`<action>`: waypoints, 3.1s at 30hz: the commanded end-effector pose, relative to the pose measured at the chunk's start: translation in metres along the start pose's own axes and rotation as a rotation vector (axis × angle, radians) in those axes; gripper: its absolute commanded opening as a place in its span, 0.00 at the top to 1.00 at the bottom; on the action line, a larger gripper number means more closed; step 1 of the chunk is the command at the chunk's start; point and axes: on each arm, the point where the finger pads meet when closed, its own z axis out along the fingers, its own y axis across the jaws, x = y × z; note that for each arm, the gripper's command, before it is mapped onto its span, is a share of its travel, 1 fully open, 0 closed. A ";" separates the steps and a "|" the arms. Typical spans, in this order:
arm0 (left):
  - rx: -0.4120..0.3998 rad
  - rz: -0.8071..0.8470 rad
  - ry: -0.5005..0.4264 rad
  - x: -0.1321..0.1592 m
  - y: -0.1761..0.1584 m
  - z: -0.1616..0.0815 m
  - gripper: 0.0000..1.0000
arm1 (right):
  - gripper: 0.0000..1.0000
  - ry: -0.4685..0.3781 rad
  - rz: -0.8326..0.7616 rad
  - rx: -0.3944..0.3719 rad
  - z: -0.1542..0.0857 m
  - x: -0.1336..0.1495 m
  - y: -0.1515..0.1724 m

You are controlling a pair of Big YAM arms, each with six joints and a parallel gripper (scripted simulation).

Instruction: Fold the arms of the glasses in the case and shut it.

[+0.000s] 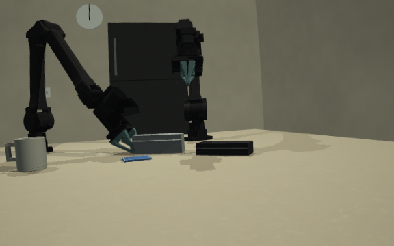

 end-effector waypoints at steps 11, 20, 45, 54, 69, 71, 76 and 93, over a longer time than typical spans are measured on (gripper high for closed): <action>-0.129 -0.100 -0.461 -0.153 0.103 -0.071 1.00 | 0.43 -0.089 0.000 0.018 -0.007 -0.043 -0.010; -0.229 -0.129 -0.647 -0.194 0.160 -0.120 1.00 | 0.43 -0.089 0.000 0.018 -0.007 -0.043 -0.010; -0.454 -0.160 -0.976 -0.239 0.260 -0.240 1.00 | 0.00 -0.036 0.007 0.009 0.000 -0.019 -0.006; -0.429 -0.151 -0.875 -0.210 0.251 -0.192 1.00 | 0.00 0.020 0.013 -0.001 0.003 0.006 -0.002; -0.432 -0.149 -0.889 -0.212 0.250 -0.202 1.00 | 0.00 -0.017 -0.001 0.007 -0.034 -0.007 -0.006; -0.432 -0.149 -0.889 -0.212 0.250 -0.202 1.00 | 0.00 -0.017 -0.001 0.007 -0.040 -0.007 -0.006; -0.432 -0.149 -0.889 -0.212 0.250 -0.202 1.00 | 0.00 -0.017 -0.001 0.007 -0.057 -0.007 -0.006; -0.432 -0.149 -0.889 -0.212 0.250 -0.202 1.00 | 0.00 -0.139 0.039 0.075 -0.094 -0.062 -0.037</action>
